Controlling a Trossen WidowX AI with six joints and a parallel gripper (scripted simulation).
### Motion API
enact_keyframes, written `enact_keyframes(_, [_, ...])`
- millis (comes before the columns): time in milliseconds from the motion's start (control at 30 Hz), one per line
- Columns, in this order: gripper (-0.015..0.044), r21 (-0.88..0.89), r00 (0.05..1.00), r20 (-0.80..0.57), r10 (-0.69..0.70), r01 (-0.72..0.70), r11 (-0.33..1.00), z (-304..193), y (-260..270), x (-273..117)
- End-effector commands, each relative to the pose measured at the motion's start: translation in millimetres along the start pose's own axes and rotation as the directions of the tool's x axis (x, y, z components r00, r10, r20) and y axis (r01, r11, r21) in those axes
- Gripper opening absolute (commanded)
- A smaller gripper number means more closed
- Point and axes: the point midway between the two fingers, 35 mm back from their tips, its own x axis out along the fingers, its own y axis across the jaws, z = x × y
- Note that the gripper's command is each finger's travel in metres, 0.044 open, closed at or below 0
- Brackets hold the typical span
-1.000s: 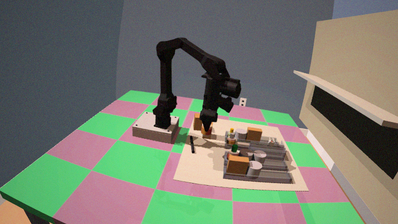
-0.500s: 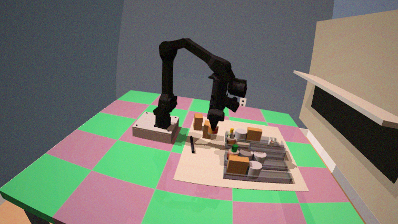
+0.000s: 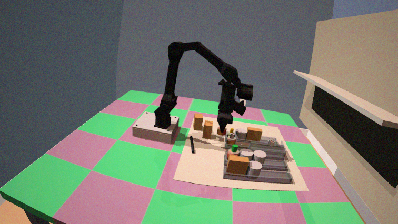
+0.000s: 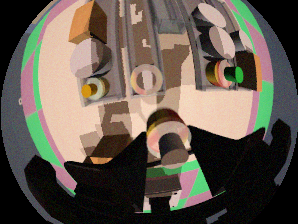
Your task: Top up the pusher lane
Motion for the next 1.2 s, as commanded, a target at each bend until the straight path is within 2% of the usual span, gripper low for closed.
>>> enact_keyframes(0, [0.0000, 0.007, 1.000, -0.002, -0.001, 0.001, 1.000, 6, 14, 8])
enact_keyframes(400, [0.0000, 0.007, 1.000, -0.002, -0.001, 0.001, 1.000, 6, 14, 32])
enact_keyframes(1167, [0.0000, 0.007, 1.000, -0.002, -0.001, 0.001, 1.000, 14, 14, 31])
